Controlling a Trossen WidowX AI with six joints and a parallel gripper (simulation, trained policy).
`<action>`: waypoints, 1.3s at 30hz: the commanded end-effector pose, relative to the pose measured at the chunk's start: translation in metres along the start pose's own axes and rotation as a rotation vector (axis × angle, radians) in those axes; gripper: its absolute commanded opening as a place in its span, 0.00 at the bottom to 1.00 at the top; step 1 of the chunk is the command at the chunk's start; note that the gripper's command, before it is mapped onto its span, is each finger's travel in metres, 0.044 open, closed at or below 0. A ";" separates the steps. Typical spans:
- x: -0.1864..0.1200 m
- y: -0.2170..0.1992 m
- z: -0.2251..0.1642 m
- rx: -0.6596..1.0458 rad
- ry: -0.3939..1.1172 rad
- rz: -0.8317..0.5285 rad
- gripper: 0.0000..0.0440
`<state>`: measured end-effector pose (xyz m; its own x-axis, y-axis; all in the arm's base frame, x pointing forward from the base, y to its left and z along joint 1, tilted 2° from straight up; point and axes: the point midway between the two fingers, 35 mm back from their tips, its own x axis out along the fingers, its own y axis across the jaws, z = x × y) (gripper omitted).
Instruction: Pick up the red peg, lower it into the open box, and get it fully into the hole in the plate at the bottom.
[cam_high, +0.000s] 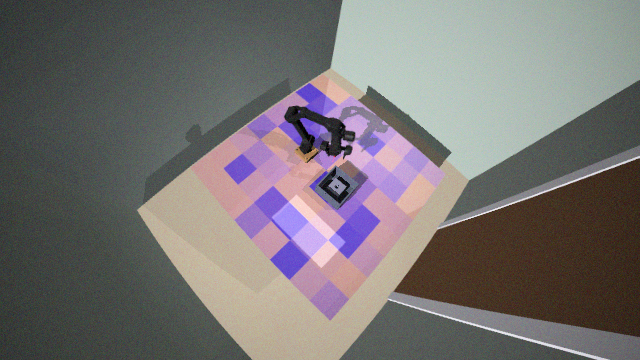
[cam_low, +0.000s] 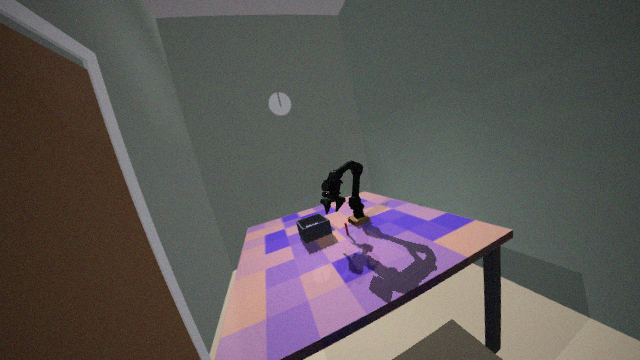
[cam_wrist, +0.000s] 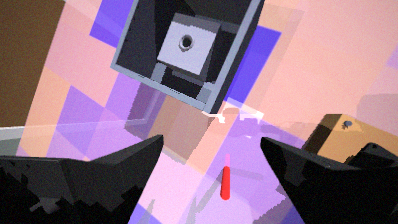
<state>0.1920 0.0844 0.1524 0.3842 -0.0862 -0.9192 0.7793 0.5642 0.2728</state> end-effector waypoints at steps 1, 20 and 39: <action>0.002 -0.002 -0.021 -0.095 0.070 -0.048 1.00; 0.044 -0.012 -0.090 -0.327 0.229 -0.163 1.00; 0.105 -0.032 -0.110 -0.356 0.263 -0.231 0.52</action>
<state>0.1554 0.1507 0.0242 0.0751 -0.0413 -0.9963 0.5927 0.8053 0.0113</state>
